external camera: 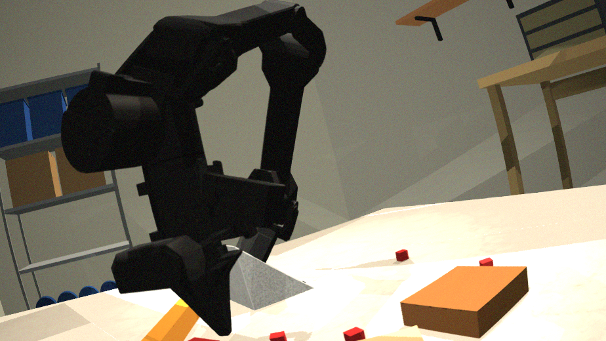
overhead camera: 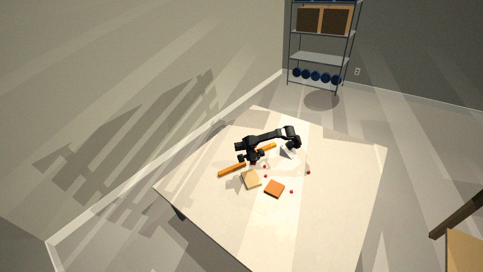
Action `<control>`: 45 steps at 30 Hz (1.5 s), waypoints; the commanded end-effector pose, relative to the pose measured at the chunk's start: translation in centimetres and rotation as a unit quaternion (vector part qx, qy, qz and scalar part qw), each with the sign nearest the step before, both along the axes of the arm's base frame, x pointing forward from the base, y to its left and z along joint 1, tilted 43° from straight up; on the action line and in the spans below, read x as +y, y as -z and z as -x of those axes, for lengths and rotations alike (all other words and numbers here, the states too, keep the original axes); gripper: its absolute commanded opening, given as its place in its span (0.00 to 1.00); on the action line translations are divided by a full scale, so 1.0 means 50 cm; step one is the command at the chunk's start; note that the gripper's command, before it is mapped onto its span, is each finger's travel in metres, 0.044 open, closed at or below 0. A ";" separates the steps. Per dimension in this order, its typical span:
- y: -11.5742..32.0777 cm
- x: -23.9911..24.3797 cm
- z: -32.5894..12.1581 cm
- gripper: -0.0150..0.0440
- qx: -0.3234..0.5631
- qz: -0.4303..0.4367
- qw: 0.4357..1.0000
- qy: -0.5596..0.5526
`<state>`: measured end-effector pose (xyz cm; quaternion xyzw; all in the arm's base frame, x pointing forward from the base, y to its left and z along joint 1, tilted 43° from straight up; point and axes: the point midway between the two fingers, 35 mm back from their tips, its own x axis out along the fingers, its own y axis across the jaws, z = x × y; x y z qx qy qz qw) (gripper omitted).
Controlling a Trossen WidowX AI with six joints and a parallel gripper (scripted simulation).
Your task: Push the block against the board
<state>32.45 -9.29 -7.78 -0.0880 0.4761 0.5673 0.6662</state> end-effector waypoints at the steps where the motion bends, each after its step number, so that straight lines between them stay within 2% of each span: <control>1: 0.015 -0.011 -0.006 0.25 -0.022 0.004 1.000 -0.020; 6: 0.020 -0.007 -0.005 0.25 -0.022 0.004 1.000 -0.020; 11: 0.096 0.063 0.004 0.25 -0.023 0.002 1.000 -0.020; 45: 0.077 0.085 -0.016 0.25 -0.023 0.003 1.000 -0.019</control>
